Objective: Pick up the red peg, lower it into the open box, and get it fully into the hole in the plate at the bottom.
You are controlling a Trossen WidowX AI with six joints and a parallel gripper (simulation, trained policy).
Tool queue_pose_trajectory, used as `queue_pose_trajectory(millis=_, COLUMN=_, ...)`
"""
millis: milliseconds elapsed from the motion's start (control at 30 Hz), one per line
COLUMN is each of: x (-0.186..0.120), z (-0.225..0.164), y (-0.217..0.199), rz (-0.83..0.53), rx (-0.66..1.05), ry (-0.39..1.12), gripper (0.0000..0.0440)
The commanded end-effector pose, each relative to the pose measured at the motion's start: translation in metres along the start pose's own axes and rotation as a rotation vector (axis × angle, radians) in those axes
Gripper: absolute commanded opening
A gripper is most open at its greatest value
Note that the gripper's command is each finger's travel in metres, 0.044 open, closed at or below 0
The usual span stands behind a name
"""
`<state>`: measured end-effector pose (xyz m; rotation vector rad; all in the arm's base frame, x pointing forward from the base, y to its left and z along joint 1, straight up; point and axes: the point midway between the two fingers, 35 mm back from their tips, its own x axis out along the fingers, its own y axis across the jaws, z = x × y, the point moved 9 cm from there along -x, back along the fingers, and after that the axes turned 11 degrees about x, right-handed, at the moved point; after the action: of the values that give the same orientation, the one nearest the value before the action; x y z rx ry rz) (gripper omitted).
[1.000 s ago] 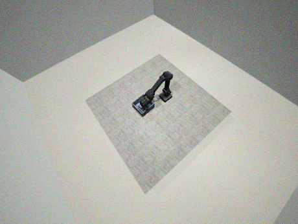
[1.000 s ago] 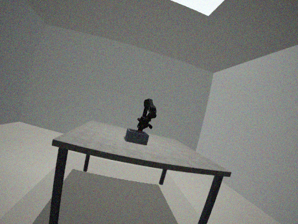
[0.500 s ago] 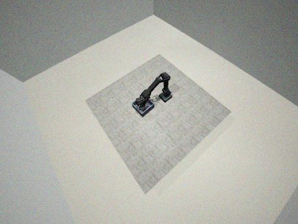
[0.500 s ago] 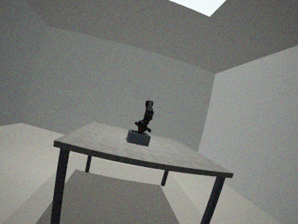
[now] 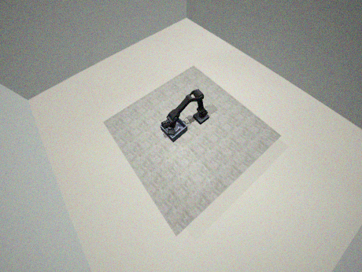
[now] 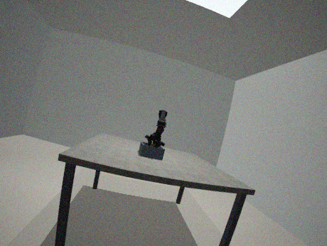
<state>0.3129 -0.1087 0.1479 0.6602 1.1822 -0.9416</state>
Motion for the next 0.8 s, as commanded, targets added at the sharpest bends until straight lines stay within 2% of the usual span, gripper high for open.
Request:
queue_pose_trajectory(millis=0, x=-0.001, z=0.008, y=0.011, rz=0.035, rx=-0.024, ry=0.024, gripper=0.0375)
queue_pose_trajectory(millis=67, x=-0.004, z=0.013, y=0.015, rz=0.049, rx=-0.032, ry=0.028, gripper=0.0428)
queue_pose_trajectory(millis=100, x=-0.006, z=0.015, y=0.018, rz=0.058, rx=-0.036, ry=0.031, gripper=0.0440)
queue_pose_trajectory(millis=500, x=-0.040, z=0.039, y=0.052, rz=0.207, rx=-0.080, ry=0.043, gripper=0.0440)
queue_pose_trajectory(millis=767, x=-0.041, z=0.040, y=0.053, rz=0.213, rx=-0.083, ry=0.042, gripper=0.0440)
